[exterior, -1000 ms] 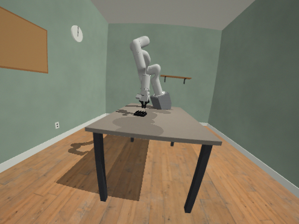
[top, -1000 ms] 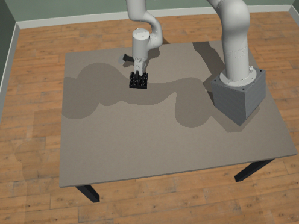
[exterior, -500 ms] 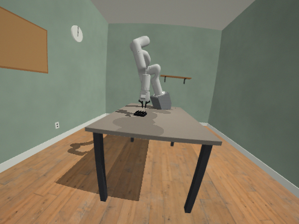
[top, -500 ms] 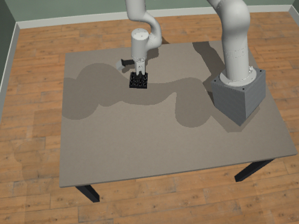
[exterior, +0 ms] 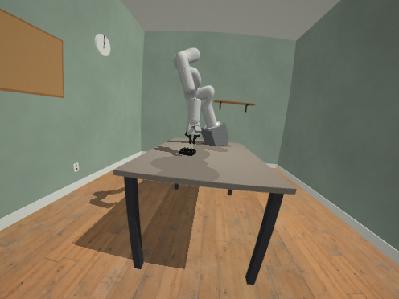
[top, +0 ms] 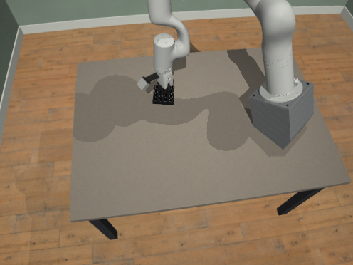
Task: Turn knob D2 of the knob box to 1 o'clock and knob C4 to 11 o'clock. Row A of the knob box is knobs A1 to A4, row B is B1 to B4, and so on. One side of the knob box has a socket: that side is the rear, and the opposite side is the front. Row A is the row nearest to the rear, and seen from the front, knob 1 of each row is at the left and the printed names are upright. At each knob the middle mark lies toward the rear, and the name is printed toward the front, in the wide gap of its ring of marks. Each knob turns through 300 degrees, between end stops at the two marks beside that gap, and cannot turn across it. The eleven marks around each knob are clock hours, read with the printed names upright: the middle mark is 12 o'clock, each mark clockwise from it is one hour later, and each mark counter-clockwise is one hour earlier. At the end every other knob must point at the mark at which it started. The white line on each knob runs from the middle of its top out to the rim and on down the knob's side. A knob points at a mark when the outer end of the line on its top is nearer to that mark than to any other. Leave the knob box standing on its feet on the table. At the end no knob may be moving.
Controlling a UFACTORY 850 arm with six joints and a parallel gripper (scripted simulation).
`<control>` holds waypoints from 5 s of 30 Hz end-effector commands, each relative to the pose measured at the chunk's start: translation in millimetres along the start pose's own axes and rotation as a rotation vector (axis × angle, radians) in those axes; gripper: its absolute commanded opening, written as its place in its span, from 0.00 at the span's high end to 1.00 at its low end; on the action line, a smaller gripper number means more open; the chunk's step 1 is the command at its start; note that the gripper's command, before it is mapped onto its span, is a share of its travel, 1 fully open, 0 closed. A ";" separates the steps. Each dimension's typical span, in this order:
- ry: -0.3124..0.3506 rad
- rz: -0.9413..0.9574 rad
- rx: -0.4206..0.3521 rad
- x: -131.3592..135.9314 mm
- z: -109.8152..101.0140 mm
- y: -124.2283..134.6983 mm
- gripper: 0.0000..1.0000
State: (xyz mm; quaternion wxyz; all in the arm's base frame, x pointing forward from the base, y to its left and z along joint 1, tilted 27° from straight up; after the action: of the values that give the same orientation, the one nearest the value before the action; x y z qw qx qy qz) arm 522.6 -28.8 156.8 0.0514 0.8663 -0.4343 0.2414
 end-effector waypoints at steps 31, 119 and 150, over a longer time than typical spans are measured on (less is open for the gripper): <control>-0.027 -0.897 -0.022 2.1 -4.7 -14.9 0.81; -0.027 -0.949 -0.021 1.5 24.2 -14.4 0.81; -0.027 -0.949 -0.021 1.1 39.4 -13.8 0.81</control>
State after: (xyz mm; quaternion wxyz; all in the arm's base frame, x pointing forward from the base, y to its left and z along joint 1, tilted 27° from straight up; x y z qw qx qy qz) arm 548.2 -33.1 123.9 0.1592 0.9717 0.0066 0.1747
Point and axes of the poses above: the point where the finger pads meet when closed, its own z axis out along the fingers, its own x axis across the jaws, y = z × x, the point moved 6 cm from there along -z, back along the fingers, and after that the axes turned 2 degrees about z, right-handed, at the moved point
